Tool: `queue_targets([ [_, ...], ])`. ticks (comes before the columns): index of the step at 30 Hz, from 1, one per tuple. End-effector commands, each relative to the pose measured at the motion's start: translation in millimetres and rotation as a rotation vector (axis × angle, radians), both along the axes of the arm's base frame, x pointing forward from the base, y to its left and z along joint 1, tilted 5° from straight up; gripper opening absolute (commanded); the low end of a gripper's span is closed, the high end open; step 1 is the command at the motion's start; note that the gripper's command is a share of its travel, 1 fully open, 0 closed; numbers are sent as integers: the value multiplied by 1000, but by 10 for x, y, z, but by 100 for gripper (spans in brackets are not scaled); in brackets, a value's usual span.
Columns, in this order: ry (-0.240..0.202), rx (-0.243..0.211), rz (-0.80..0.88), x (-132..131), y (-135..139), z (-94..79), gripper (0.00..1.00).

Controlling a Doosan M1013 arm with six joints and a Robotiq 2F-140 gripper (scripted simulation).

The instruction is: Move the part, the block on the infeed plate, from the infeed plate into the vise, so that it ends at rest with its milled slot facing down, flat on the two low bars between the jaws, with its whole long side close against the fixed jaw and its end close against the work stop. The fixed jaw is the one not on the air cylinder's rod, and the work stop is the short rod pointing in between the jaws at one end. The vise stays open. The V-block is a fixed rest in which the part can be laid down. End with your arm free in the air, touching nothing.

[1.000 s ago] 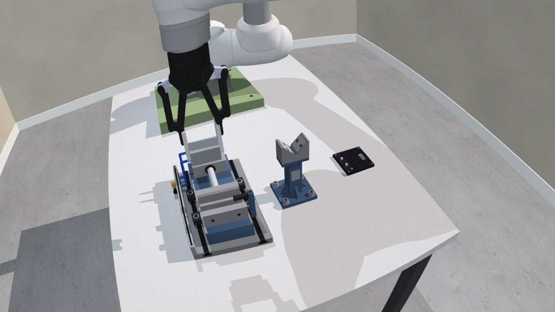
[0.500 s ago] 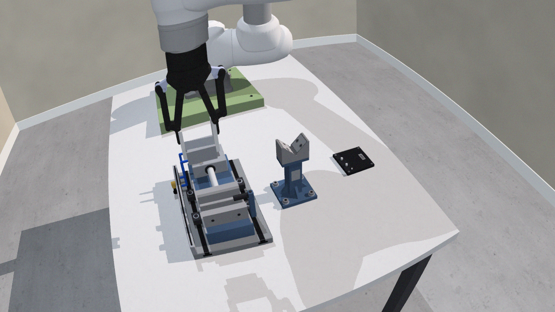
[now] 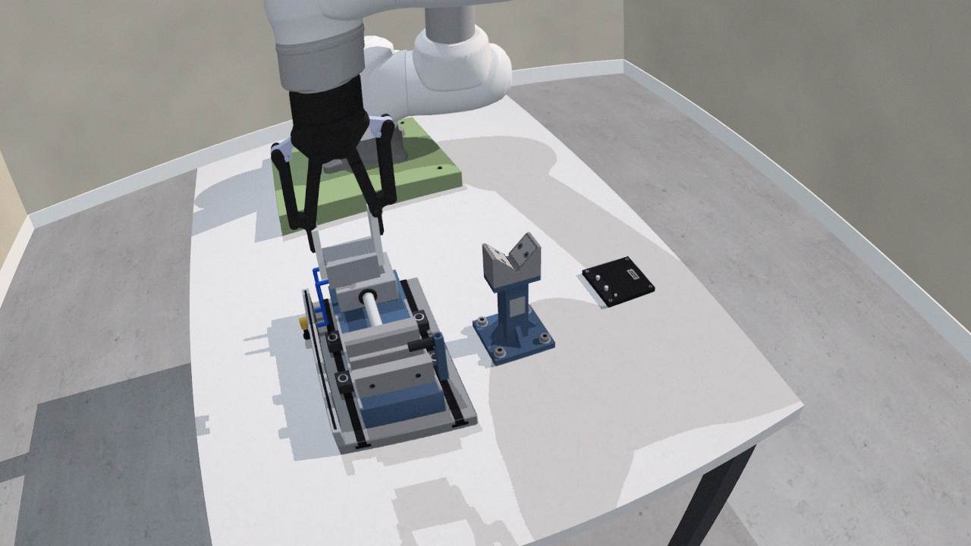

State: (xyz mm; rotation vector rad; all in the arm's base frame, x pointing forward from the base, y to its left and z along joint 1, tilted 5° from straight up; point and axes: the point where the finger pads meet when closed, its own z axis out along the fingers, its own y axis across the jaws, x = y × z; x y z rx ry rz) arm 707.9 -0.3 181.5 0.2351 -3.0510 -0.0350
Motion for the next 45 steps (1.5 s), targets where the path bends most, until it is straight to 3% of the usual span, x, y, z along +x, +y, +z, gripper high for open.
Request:
queue_targets([
  [1, 0, 0, 0, 0, 0, 1, 0],
  [45, -1, 0, -1, -5, 1, -57, 0],
])
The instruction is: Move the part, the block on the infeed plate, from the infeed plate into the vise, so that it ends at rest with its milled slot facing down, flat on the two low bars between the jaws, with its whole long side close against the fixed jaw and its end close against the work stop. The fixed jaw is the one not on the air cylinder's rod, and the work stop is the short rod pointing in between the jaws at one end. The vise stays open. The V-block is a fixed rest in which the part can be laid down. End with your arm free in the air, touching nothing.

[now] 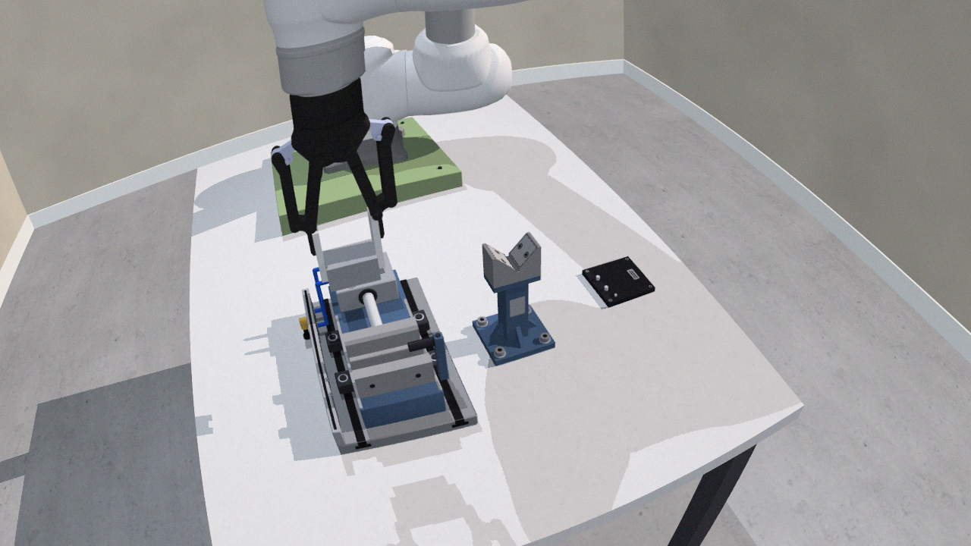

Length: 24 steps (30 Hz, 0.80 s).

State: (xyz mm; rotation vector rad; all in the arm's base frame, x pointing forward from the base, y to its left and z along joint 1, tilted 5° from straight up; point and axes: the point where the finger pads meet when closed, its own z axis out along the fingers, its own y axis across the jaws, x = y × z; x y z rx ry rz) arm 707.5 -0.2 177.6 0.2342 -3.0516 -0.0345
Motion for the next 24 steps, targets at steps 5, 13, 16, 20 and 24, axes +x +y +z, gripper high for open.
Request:
queue_targets([
  [5, 0, 0, 0, -6, 2, -70, 0],
  [13, 0, 0, 0, -13, 3, -154, 0],
  [16, 0, 0, 0, -17, 4, -203, 0],
  [20, 0, 0, 0, -23, 6, -274, 0],
  [24, 0, 0, 0, -29, 8, -351, 0],
])
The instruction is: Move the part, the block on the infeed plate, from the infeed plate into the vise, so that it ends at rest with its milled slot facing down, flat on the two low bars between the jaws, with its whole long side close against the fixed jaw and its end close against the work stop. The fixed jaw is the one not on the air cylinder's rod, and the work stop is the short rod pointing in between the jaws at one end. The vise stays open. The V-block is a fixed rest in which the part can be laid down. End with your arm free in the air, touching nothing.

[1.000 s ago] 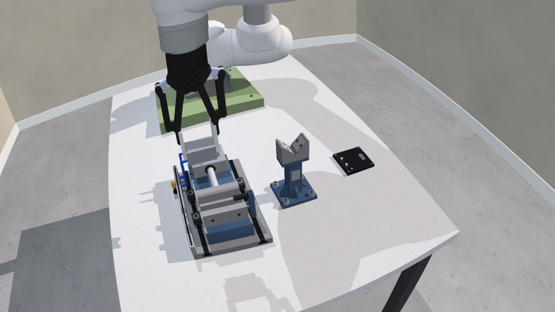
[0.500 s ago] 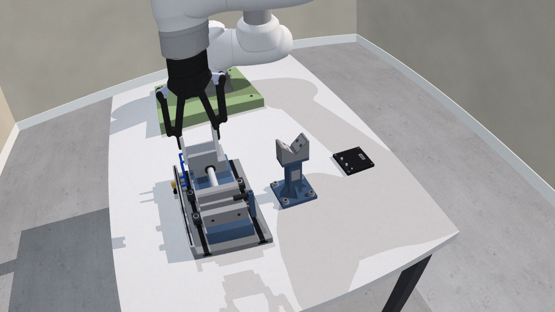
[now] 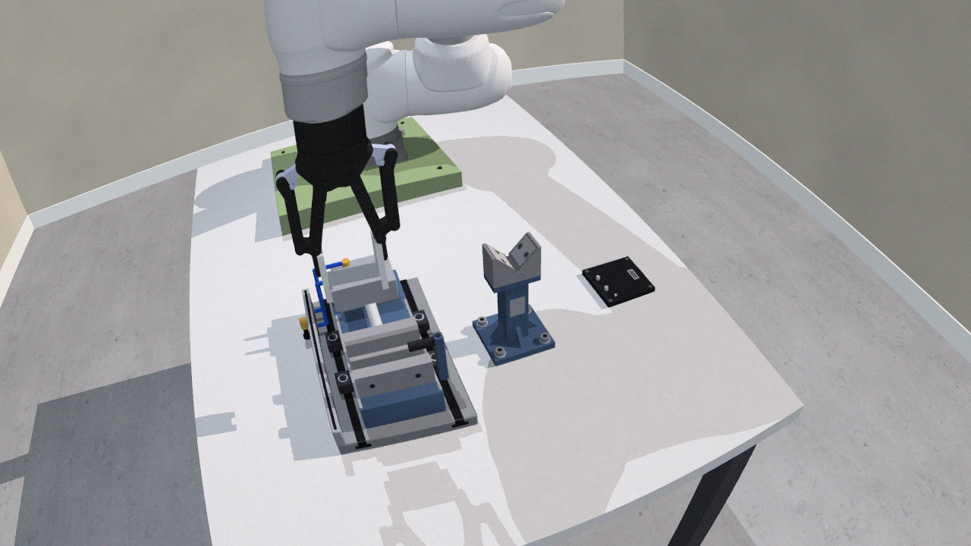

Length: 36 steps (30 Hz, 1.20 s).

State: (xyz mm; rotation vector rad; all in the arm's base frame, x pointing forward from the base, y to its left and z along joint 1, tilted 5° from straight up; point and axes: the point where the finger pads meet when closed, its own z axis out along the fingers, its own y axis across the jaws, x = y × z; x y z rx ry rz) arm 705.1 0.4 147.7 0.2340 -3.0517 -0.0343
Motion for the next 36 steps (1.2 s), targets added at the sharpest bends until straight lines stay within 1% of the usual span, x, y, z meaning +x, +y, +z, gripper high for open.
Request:
queue_targets([
  [1, 0, 0, 0, -6, 2, -71, 0],
  [4, 0, 0, 0, -7, 2, -91, 0],
  [19, 0, 0, 0, -30, 8, -376, 0],
  [21, 0, 0, 0, -30, 8, -376, 0],
  [29, 0, 0, 0, -40, 11, -493, 0],
  [36, 0, 0, 0, -45, 12, -562, 0],
])
